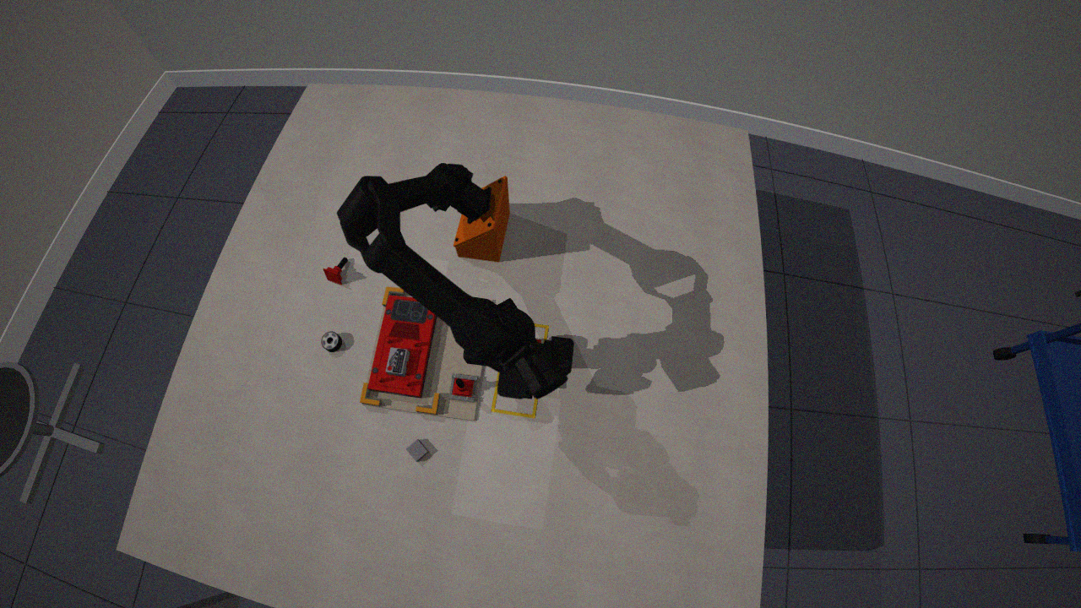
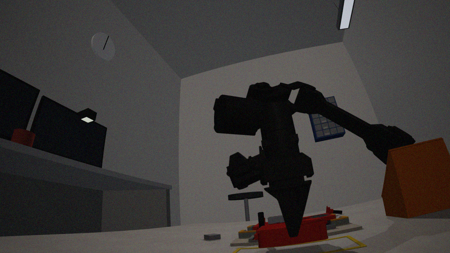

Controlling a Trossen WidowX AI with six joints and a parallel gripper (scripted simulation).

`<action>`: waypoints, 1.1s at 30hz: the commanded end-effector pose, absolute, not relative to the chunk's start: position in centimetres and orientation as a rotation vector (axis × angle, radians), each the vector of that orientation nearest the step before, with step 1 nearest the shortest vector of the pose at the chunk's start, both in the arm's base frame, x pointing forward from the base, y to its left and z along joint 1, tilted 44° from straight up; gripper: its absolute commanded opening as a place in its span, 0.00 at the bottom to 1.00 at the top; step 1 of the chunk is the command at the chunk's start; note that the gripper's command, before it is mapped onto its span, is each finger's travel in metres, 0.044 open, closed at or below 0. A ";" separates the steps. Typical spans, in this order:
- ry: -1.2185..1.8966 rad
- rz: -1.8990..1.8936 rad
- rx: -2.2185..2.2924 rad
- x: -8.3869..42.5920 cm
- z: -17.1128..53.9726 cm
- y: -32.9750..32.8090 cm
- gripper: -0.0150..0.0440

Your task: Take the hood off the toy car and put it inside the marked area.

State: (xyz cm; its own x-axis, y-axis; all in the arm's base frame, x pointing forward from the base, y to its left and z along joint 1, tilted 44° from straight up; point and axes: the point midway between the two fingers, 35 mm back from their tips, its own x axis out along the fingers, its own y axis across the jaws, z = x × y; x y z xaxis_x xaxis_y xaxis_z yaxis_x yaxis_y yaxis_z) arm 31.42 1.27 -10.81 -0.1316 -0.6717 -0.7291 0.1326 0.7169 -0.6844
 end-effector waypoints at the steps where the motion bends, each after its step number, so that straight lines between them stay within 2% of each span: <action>1: 1.555 -0.729 -0.462 31.5 -10.9 1.2 0.25; 27: 1.555 -0.730 -0.462 31.3 -11.8 0.3 0.25; 33: 1.559 -0.733 -0.455 31.3 -11.8 0.4 0.52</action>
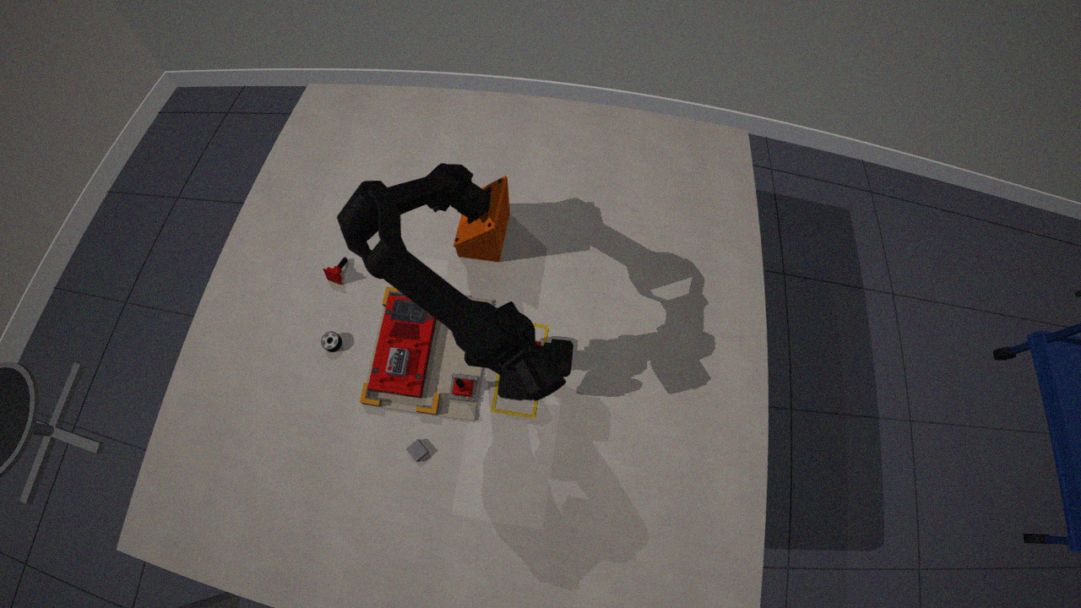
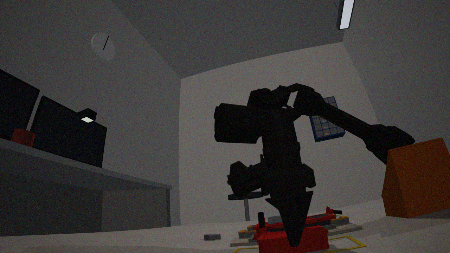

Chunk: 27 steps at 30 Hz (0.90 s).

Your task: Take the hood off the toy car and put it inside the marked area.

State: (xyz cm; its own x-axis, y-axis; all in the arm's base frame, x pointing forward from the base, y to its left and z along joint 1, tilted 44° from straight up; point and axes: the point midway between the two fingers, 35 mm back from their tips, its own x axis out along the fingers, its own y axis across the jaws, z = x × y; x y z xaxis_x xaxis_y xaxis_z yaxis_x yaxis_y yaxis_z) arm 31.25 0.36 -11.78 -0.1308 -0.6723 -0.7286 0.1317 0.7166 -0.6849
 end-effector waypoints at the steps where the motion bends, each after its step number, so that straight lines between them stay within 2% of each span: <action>1: 1.559 -0.733 -0.455 31.3 -11.8 0.4 0.57; 11: 1.559 -0.733 -0.455 31.3 -11.6 0.5 1.00; 19: 1.552 -0.732 -0.461 32.1 -6.7 5.3 1.00; 27: 1.551 -0.733 -0.461 32.1 -6.6 5.4 1.00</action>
